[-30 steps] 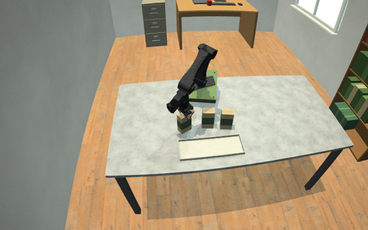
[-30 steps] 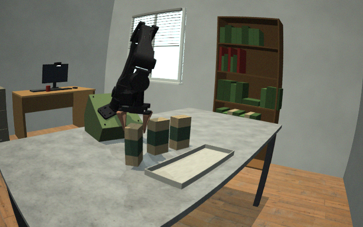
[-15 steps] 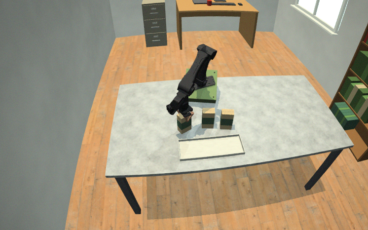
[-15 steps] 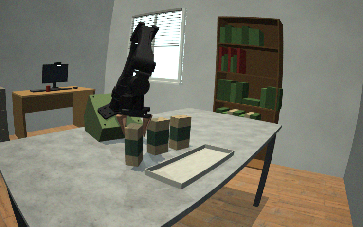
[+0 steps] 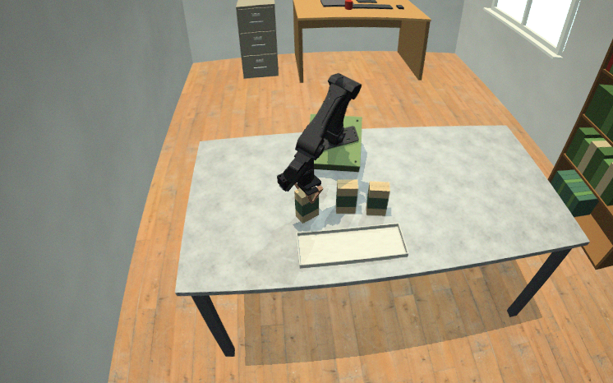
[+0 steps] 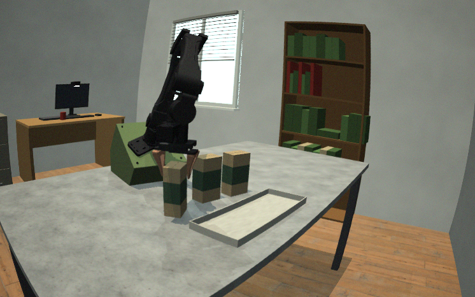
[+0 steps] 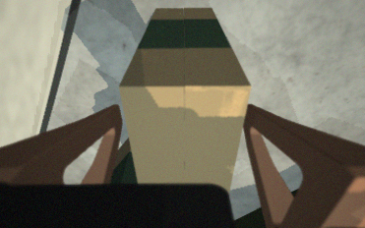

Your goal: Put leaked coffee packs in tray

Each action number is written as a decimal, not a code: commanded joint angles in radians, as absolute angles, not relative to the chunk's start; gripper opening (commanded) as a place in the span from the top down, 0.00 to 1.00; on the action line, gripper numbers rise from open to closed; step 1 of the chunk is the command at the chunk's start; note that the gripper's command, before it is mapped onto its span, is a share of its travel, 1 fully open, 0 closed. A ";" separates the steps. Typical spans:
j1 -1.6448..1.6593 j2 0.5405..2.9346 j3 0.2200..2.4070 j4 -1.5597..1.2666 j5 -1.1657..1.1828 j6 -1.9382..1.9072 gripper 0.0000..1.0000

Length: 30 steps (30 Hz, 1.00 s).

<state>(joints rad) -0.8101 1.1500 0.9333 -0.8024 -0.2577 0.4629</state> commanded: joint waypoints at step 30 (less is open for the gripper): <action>-0.807 1.143 0.926 -0.794 -0.246 0.465 0.76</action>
<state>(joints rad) -0.8097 1.1500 0.9333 -0.8013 -0.2562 0.4633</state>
